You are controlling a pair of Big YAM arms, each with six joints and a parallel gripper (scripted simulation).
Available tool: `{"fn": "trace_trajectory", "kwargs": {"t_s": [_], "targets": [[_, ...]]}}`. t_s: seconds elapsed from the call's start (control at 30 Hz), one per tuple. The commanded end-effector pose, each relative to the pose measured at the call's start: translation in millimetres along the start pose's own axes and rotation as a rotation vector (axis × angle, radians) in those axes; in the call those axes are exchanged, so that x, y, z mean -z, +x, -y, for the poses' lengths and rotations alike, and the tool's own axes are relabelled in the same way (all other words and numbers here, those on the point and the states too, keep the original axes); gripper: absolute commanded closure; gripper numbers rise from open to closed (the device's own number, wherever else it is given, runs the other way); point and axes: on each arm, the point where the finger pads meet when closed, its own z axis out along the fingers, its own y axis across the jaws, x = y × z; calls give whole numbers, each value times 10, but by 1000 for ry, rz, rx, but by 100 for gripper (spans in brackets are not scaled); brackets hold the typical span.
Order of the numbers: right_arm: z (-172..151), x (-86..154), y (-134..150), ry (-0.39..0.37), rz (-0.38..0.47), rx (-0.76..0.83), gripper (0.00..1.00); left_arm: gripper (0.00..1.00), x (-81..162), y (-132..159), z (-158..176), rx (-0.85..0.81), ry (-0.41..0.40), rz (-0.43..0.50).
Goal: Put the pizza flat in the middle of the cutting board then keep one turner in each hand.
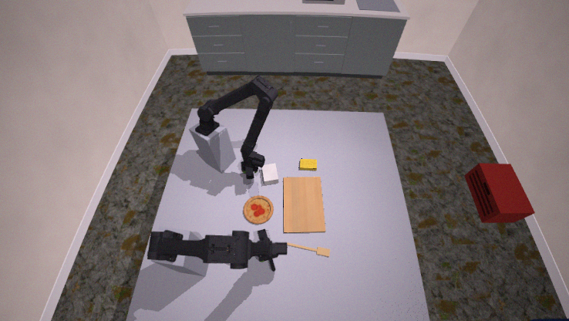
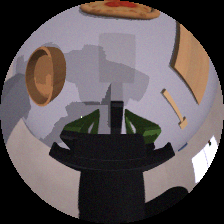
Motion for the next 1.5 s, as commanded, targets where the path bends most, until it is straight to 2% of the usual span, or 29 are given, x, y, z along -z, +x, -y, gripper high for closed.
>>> {"fn": "trace_trajectory", "kwargs": {"t_s": [0.0, 0.07, 0.13, 0.17, 0.2, 0.23, 0.77, 0.8, 1.37, 1.4, 1.47], "targets": [[306, 197, 155, 65, -22, -7, 52, 52, 31, -97, -87, -4, -27, 21], [309, 197, 160, 71, -24, -13, 52, 52, 63, -21, 46, -16, -4, 8], [309, 197, 160, 71, -24, -13, 52, 52, 63, -21, 46, -16, -4, 8], [156, 145, 88, 38, -13, -4, 52, 52, 35, -24, -36, 0, -18, 15], [189, 181, 125, 55, -19, -8, 52, 52, 44, -8, -45, 0, -20, 16], [131, 133, 96, 36, -12, -5, 52, 94, 45, -7, -39, 4, -18, 15], [189, 138, 117, 42, -15, -7, 52, 94, 45, 8, -18, 6, -10, 9], [189, 138, 117, 42, -15, -7, 94, 94, 45, 8, -18, 6, -10, 9], [191, 139, 116, 43, -14, -12, 94, 94, 45, 8, -18, 6, -10, 9], [167, 251, 37, 38, -12, -4, 94, 94, 158, -25, 14, 3, -10, 9], [201, 334, 38, 47, -8, -4, 94, 94, 227, -43, -9, 2, -16, 15]]}}
